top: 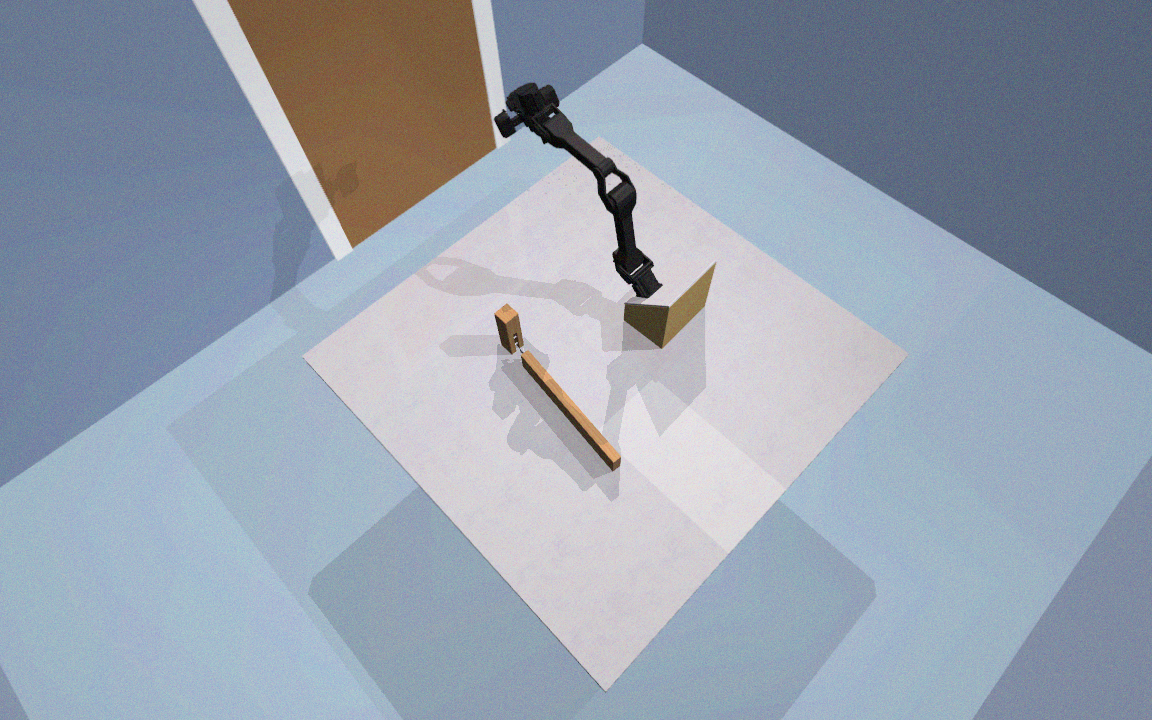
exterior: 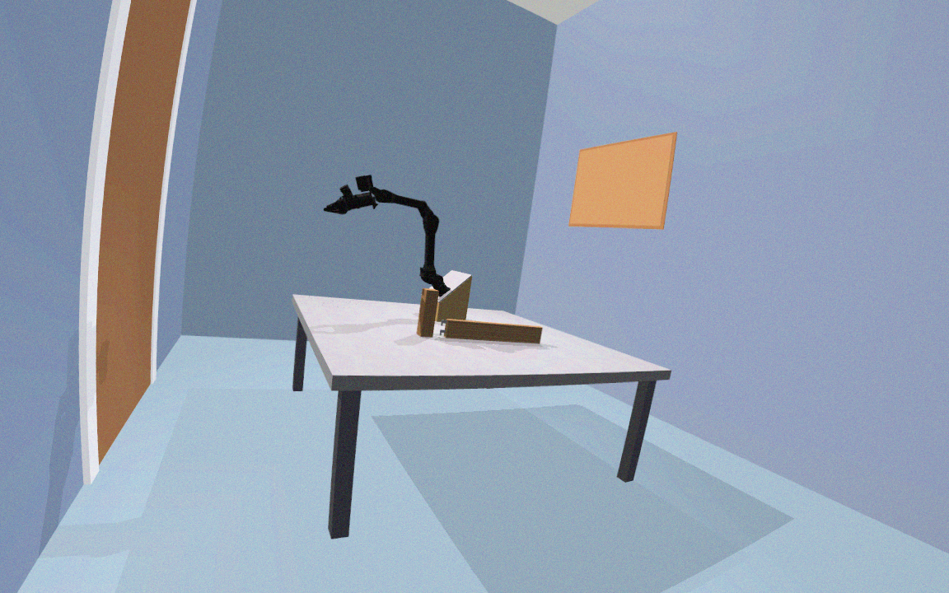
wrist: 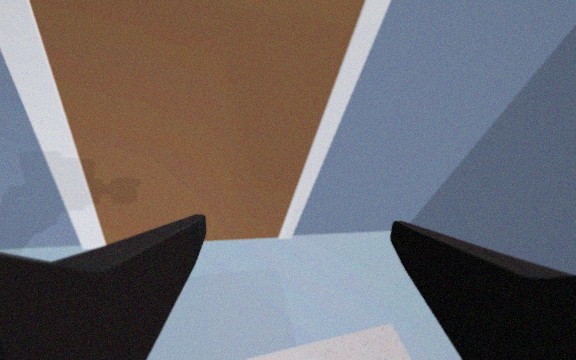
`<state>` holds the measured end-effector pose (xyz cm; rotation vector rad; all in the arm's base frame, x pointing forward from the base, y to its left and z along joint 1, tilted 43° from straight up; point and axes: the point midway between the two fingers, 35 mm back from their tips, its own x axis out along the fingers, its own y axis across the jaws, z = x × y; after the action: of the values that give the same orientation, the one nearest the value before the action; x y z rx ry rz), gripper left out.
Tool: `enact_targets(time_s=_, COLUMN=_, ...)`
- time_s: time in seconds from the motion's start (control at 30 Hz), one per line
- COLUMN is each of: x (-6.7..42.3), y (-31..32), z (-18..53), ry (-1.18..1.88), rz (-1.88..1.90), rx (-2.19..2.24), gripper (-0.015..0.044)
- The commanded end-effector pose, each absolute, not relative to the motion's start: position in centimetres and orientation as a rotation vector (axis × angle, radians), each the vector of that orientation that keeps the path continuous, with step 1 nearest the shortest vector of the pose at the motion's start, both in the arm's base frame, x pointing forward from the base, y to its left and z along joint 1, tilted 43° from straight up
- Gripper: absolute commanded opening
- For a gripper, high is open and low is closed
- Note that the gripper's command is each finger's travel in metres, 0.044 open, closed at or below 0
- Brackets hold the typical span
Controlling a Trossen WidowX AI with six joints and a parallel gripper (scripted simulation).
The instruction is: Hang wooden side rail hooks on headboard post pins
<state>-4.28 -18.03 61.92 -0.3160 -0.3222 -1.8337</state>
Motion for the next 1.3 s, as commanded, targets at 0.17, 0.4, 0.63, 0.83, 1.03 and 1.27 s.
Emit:
enact_targets(time_s=0.17, x=-2.2, y=-22.1, z=58.9, ry=-0.468, rz=-1.721, rx=-0.070, gripper=0.0440)
enact_targets(time_s=0.4, x=-0.3, y=-24.4, z=56.7, ry=-0.557, rz=-1.643, rx=0.098, gripper=0.0440)
enact_targets(time_s=0.63, x=3.5, y=-27.3, z=52.7, ry=-0.680, rz=-1.522, rx=0.371, gripper=0.0440)
enact_targets(time_s=0.83, x=7.7, y=-29.0, z=48.7, ry=-0.772, rz=-1.415, rx=0.620, gripper=0.0440)
enact_targets(time_s=1.03, x=12.2, y=-29.6, z=44.3, ry=-0.846, rz=-1.314, rx=0.865, gripper=0.0440)
enact_targets(time_s=1.27, x=17.2, y=-28.8, z=39.1, ry=-0.913, rz=-1.209, rx=1.133, gripper=0.0440)
